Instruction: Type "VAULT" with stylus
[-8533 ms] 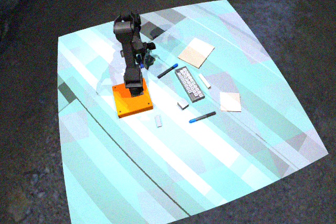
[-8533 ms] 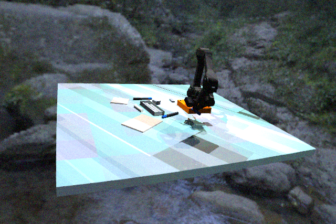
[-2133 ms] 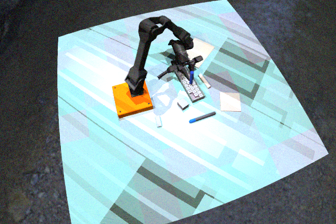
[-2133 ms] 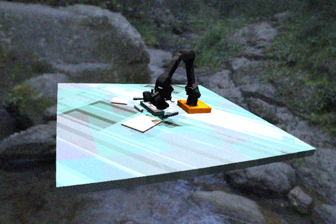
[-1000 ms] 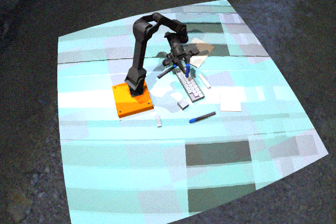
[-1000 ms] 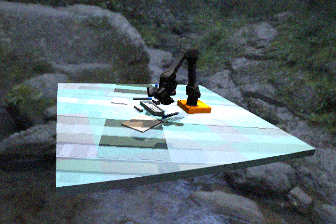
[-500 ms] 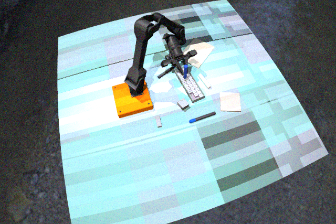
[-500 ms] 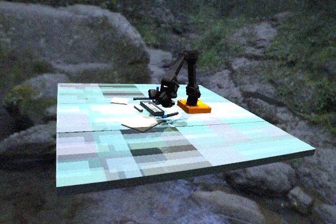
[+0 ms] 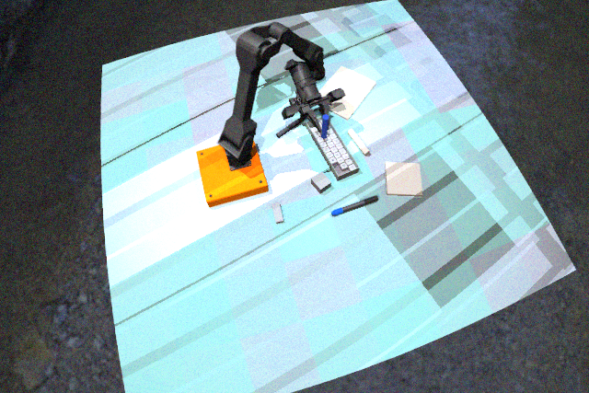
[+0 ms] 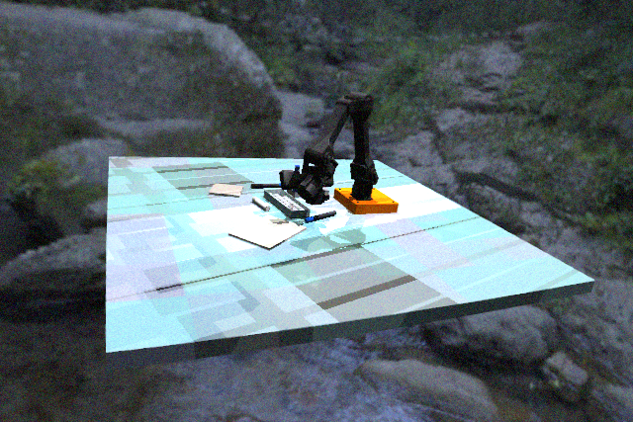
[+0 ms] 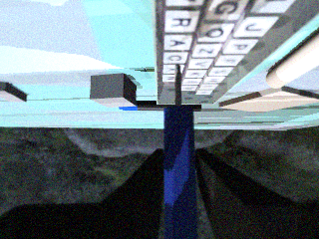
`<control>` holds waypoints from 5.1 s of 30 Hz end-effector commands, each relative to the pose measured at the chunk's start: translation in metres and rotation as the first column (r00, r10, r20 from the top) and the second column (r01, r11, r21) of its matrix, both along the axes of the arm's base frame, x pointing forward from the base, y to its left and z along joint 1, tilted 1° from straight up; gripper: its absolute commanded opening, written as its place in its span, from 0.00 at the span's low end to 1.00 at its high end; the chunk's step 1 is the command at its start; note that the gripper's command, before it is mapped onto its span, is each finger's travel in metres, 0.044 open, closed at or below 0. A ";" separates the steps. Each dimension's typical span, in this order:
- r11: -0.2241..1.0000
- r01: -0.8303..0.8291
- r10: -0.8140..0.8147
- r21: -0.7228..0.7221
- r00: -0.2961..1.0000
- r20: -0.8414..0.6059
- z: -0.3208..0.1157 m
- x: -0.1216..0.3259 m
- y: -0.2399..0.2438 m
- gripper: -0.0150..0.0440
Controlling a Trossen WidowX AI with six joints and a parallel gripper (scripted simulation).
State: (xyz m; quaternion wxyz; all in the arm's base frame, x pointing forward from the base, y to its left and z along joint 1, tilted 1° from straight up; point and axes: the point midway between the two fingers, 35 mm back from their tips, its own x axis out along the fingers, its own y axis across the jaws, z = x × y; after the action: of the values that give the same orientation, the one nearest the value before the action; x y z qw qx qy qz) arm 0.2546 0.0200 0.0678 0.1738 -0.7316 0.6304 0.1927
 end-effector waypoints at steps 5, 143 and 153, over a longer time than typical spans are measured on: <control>1.000 0.005 -0.005 0.003 1.000 0.001 -0.005 -0.001 0.000 0.39; 0.869 -0.495 0.495 0.002 0.869 0.003 0.002 0.017 0.076 0.39; 0.869 -0.495 0.495 0.002 0.869 0.003 -0.005 0.017 0.077 0.39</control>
State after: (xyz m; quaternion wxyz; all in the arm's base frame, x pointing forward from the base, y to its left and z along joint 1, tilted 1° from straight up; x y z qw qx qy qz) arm 0.2717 0.0973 0.0660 0.1251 -0.8676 0.4219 0.2317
